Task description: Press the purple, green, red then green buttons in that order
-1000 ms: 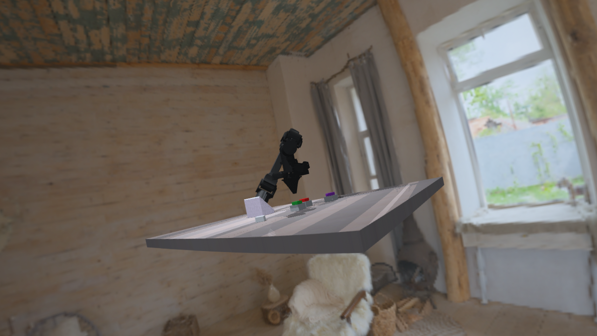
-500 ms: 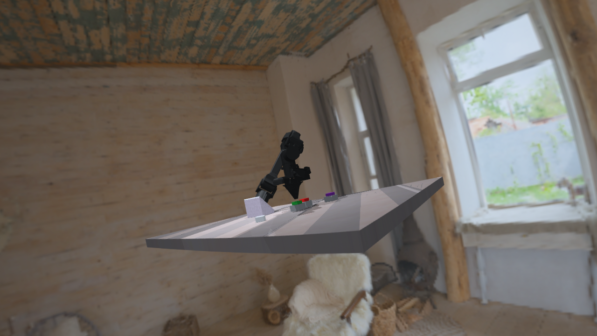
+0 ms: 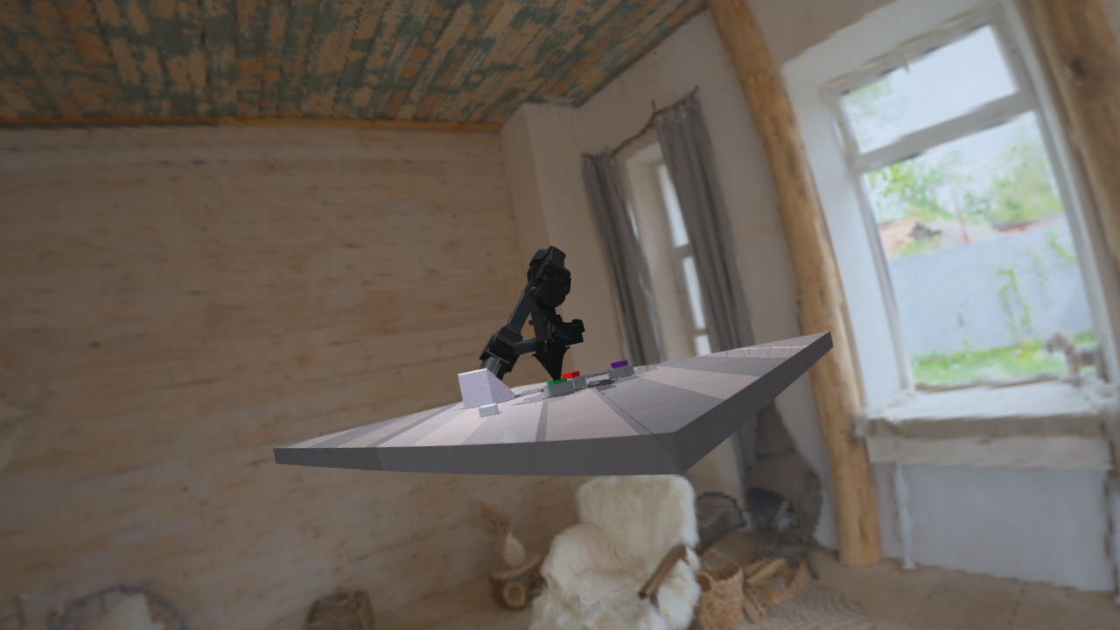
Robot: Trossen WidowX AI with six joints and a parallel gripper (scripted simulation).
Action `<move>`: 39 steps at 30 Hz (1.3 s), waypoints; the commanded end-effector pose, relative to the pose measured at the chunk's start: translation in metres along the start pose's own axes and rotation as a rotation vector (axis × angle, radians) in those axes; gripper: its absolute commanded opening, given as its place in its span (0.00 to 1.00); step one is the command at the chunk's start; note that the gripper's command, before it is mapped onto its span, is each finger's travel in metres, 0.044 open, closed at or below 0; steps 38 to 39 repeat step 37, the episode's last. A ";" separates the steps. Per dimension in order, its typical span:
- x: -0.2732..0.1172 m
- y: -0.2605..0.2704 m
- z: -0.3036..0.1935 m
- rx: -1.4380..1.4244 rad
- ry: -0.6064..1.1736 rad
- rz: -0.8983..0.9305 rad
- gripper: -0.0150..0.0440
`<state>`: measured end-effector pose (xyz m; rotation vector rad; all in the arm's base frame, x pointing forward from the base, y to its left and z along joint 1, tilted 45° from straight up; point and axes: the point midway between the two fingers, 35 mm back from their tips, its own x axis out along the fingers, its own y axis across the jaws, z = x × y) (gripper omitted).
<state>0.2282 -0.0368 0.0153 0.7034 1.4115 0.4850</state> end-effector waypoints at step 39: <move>-0.095 0.189 0.014 0.007 0.002 0.011 0.93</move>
